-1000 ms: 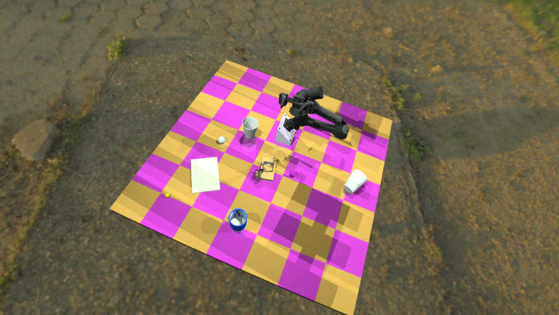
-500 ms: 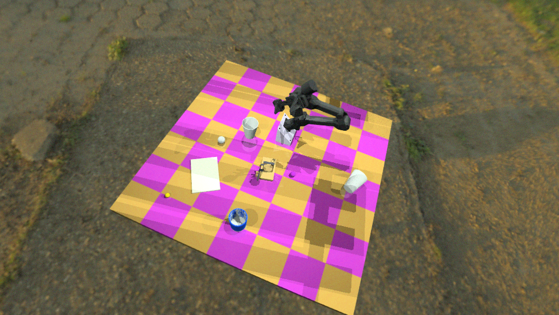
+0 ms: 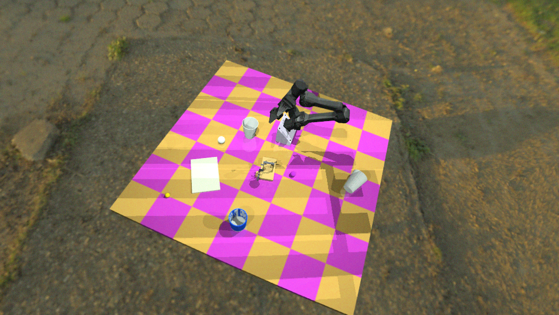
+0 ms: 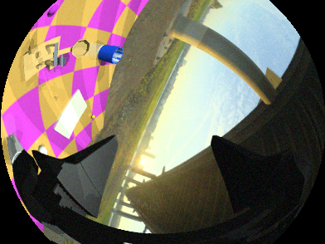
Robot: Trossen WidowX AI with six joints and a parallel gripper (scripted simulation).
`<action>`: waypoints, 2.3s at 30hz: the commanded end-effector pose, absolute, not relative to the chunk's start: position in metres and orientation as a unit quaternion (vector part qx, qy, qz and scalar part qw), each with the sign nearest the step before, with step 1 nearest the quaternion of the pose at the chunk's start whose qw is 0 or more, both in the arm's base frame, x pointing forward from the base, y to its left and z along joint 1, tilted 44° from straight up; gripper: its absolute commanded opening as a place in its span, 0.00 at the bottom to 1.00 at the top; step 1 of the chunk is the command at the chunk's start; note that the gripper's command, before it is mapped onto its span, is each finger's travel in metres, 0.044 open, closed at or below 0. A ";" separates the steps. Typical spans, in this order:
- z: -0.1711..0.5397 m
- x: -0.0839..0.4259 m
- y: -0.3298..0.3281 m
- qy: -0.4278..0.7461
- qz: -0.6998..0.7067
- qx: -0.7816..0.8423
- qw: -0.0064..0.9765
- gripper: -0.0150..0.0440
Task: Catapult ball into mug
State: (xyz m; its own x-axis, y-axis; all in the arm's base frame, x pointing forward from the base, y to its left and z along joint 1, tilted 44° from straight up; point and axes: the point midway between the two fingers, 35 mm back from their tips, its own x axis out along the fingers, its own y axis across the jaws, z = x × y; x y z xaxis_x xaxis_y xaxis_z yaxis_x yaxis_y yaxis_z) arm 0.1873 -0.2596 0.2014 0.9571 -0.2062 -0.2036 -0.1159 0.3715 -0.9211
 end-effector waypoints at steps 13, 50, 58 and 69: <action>0.165 0.239 -0.254 0.194 0.061 -0.344 0.917 1.00; 0.077 0.312 -0.149 0.477 0.259 0.125 0.831 1.00; 0.068 0.312 -0.122 0.556 0.279 0.192 0.759 1.00; 0.064 0.310 -0.105 0.610 0.288 0.228 0.702 0.91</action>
State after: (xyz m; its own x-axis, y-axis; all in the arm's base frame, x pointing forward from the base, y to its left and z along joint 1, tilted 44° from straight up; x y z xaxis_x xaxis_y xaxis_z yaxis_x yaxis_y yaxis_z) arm 0.3096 -0.1054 0.0647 0.0997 0.6817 -0.7248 -0.1331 0.7311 0.6692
